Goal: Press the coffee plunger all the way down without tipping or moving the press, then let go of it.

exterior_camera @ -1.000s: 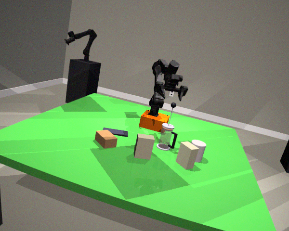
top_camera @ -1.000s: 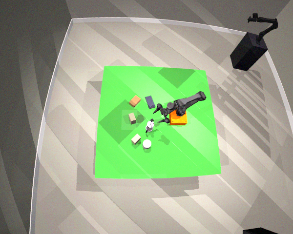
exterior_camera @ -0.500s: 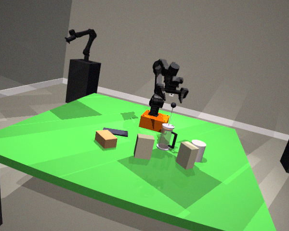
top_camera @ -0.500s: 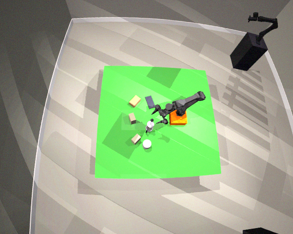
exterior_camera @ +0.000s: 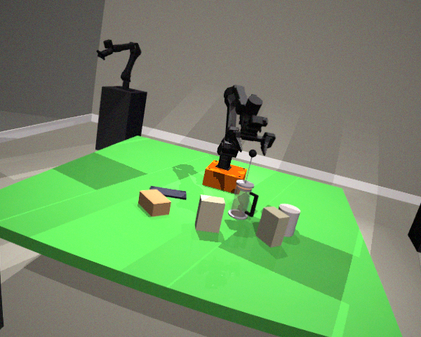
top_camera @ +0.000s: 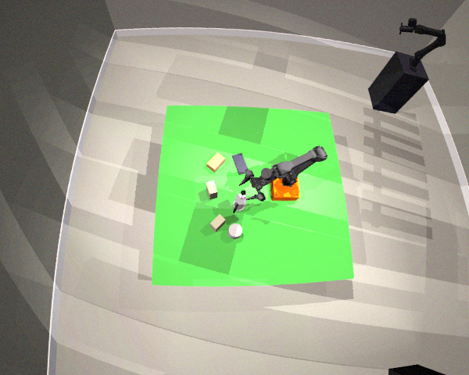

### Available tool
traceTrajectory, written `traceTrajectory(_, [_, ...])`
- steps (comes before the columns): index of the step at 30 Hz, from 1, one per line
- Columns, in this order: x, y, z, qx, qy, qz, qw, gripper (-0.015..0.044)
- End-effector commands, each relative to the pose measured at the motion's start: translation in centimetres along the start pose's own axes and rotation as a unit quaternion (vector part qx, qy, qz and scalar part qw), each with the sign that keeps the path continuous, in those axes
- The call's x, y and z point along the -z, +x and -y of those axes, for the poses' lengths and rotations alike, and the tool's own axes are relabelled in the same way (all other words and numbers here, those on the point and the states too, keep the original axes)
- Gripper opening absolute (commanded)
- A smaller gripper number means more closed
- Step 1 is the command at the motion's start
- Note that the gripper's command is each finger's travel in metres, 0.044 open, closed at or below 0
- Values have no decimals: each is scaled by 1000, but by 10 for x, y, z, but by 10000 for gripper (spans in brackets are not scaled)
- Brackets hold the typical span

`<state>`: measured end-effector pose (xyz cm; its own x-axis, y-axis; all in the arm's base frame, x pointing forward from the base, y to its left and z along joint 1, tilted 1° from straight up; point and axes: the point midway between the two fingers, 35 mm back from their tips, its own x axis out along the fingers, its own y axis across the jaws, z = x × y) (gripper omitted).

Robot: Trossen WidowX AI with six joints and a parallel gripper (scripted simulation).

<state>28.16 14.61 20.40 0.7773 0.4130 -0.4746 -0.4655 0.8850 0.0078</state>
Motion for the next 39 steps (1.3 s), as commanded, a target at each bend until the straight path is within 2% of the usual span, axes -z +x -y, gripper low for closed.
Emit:
traceTrajectory(1, [0, 2, 0, -1, 0, 0, 1000, 387])
traceTrajectory(11, [0, 2, 0, -1, 0, 0, 1000, 125])
traceTrajectory(39, [20, 21, 0, -1, 0, 0, 1000, 118])
